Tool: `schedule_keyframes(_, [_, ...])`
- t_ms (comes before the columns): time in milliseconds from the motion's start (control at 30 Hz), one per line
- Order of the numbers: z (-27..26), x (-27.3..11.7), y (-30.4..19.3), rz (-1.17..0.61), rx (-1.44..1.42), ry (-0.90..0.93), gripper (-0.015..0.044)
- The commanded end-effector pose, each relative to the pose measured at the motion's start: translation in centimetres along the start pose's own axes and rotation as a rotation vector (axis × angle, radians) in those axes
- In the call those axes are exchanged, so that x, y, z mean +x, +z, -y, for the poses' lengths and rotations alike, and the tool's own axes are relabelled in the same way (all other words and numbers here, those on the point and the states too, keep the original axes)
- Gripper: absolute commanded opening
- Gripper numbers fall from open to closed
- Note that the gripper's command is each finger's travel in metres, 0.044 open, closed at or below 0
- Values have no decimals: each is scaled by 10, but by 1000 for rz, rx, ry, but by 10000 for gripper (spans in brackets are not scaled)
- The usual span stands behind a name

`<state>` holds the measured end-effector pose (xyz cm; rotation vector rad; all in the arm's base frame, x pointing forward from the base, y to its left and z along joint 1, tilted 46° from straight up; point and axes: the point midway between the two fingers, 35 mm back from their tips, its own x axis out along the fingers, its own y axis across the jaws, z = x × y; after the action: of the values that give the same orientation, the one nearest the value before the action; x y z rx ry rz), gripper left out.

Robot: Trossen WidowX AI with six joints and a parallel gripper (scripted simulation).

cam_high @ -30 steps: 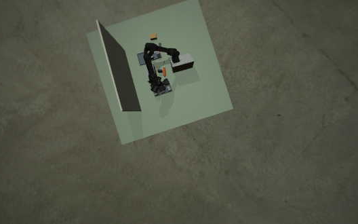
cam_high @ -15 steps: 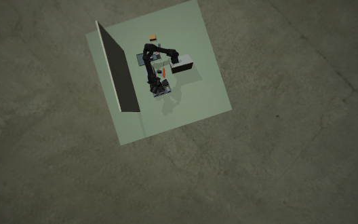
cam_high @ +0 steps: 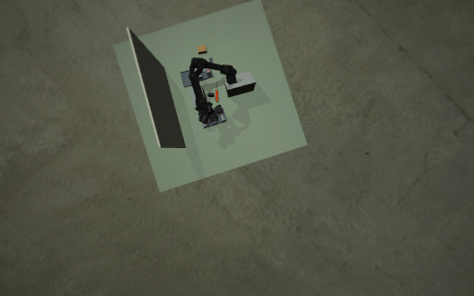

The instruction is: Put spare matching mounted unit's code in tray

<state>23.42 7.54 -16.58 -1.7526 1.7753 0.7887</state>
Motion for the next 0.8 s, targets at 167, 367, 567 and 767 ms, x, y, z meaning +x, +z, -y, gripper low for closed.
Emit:
schedule_keyframes(167, [-1, 2, 0, -6, -6, 1, 300])
schedule_keyframes(367, [0, 0, 0, 0, 0, 0, 195])
schedule_keyframes(567, [0, 0, 0, 0, 0, 0, 135])
schedule_keyframes(767, [0, 0, 0, 0, 0, 0, 37])
